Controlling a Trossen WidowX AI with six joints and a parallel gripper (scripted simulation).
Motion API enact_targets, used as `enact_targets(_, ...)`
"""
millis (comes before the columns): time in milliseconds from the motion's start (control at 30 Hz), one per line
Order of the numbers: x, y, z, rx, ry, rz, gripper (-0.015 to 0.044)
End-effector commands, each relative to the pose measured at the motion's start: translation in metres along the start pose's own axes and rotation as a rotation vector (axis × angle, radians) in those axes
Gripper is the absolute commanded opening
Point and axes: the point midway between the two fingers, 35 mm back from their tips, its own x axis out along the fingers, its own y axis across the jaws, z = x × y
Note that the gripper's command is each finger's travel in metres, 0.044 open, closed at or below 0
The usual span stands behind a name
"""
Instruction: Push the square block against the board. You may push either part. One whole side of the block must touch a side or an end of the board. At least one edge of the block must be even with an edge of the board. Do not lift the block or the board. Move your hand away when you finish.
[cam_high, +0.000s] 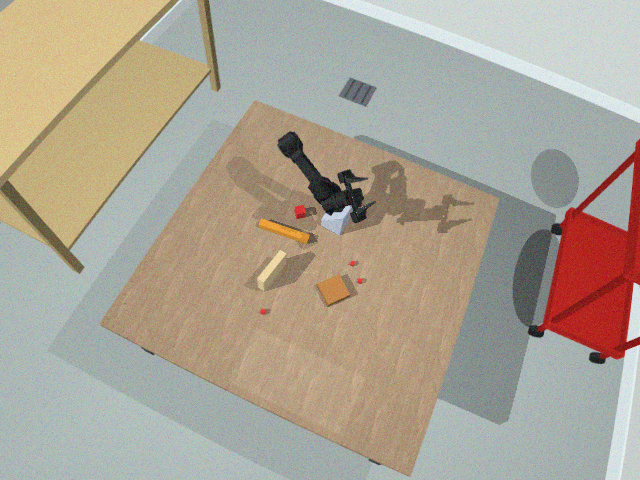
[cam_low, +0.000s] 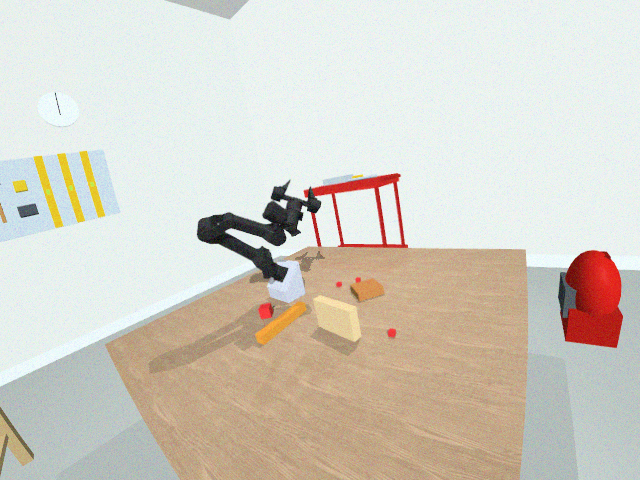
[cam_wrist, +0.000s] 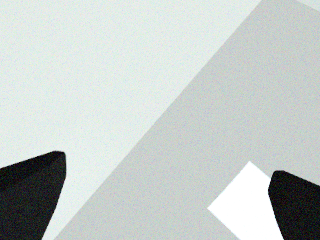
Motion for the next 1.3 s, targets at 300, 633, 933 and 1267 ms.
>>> enact_targets(300, 0.002, 0.019, -0.021, 0.2, 0.066, 0.076, 0.0137)
enact_targets(633, -0.002, 0.049, -0.051, 0.498, 0.19, 0.179, 0.0)
enact_targets(933, -0.011, 0.076, -0.08, 0.744, 0.332, 0.255, 0.0)
enact_targets(1267, -0.028, 0.106, -0.109, 1.005, 0.515, 0.317, 0.0)
